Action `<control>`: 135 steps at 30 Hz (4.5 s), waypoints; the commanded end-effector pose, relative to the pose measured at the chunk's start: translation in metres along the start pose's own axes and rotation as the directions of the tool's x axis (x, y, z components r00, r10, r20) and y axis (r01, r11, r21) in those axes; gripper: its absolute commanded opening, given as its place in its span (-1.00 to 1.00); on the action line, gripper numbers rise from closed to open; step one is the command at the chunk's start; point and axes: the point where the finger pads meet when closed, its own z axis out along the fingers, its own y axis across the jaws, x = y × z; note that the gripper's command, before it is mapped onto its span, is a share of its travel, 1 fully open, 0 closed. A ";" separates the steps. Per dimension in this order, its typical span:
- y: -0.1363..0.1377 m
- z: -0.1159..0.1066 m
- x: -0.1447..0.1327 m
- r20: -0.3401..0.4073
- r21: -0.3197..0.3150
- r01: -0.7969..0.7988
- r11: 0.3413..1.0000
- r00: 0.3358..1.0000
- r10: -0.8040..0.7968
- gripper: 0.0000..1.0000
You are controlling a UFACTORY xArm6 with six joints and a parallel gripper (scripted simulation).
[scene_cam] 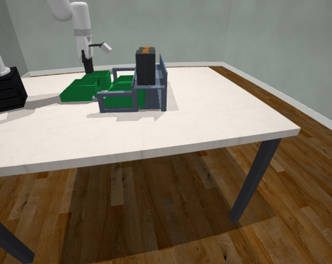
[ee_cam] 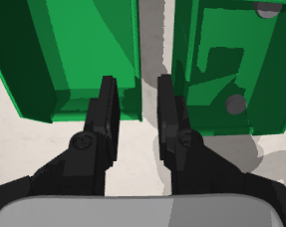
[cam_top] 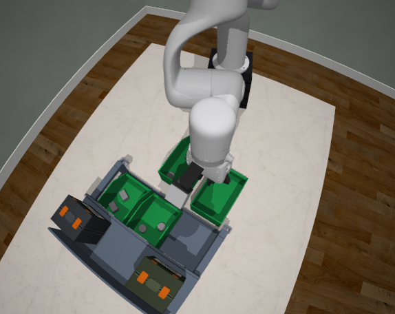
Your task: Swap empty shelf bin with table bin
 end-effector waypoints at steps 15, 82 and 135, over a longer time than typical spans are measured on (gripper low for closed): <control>-0.001 0.010 0.002 -0.004 0.001 0.000 1.000 1.000 0.000 -0.49; -0.001 0.025 0.003 -0.004 0.001 0.000 1.000 1.000 0.000 -0.49; -0.001 0.053 0.003 -0.004 0.001 0.000 1.000 1.000 0.000 -1.00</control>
